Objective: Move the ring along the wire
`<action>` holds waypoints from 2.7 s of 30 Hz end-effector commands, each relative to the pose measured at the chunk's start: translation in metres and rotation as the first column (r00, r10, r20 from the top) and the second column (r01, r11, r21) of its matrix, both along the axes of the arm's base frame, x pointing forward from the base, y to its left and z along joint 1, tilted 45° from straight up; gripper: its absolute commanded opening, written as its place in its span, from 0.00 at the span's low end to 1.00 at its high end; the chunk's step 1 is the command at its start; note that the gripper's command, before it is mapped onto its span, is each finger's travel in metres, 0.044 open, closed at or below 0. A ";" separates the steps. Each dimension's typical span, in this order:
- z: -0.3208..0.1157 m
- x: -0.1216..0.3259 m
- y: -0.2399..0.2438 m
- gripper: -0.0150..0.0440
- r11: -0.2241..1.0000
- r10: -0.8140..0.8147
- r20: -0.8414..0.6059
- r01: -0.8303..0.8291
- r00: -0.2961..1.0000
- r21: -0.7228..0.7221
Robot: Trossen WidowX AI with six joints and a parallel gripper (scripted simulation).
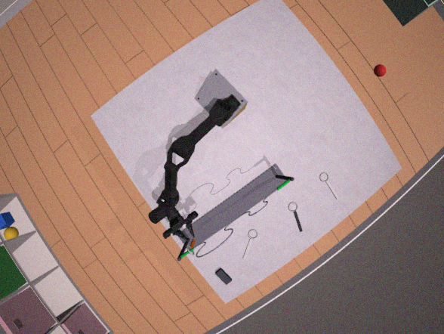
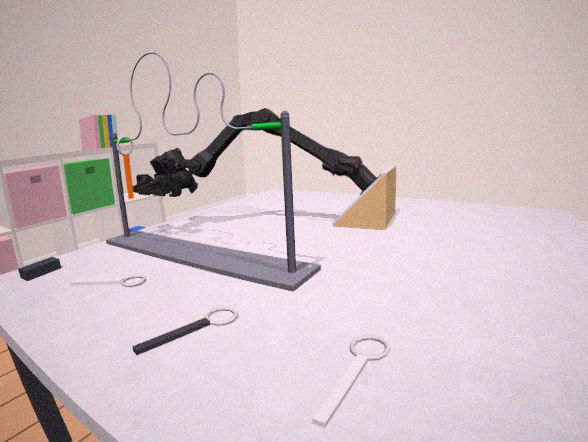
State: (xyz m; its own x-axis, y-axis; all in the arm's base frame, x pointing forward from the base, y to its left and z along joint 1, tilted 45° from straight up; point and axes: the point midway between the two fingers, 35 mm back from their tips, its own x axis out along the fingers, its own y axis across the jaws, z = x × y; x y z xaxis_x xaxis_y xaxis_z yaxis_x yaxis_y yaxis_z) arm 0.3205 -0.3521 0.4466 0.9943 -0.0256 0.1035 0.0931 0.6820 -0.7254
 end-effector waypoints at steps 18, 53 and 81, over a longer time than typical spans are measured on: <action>0.003 0.034 -0.001 0.53 1.000 -0.004 0.003 0.004 1.000 -0.004; 0.004 0.040 -0.001 0.53 1.000 -0.004 0.003 0.004 1.000 -0.004; 0.012 0.039 0.011 0.00 1.000 -0.001 0.004 0.001 1.000 -0.004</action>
